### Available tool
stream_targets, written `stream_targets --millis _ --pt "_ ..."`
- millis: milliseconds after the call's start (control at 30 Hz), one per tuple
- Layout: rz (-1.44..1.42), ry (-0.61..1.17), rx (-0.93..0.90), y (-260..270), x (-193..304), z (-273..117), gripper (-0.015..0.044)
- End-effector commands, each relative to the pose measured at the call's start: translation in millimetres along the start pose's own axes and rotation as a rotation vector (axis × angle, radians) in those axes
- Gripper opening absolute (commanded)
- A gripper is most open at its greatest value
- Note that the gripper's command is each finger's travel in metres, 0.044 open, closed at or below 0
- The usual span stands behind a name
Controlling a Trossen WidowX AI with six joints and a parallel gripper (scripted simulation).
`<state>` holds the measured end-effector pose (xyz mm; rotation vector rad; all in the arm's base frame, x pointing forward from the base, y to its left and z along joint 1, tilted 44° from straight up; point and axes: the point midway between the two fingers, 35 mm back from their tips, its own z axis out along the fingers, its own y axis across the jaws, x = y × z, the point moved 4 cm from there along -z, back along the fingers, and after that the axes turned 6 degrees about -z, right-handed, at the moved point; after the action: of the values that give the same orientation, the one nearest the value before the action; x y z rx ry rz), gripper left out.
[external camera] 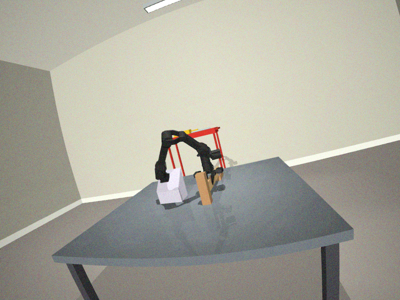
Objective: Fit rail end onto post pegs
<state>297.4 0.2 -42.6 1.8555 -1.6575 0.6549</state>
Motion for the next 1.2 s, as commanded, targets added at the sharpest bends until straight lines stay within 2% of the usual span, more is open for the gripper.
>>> stream_targets --millis 0,1167 --pt "-0.003 -0.002 0.007 -1.0 -2.3 -2.7 0.0" --pt "-0.003 -0.002 0.007 -0.8 -0.6 -1.2 0.0"
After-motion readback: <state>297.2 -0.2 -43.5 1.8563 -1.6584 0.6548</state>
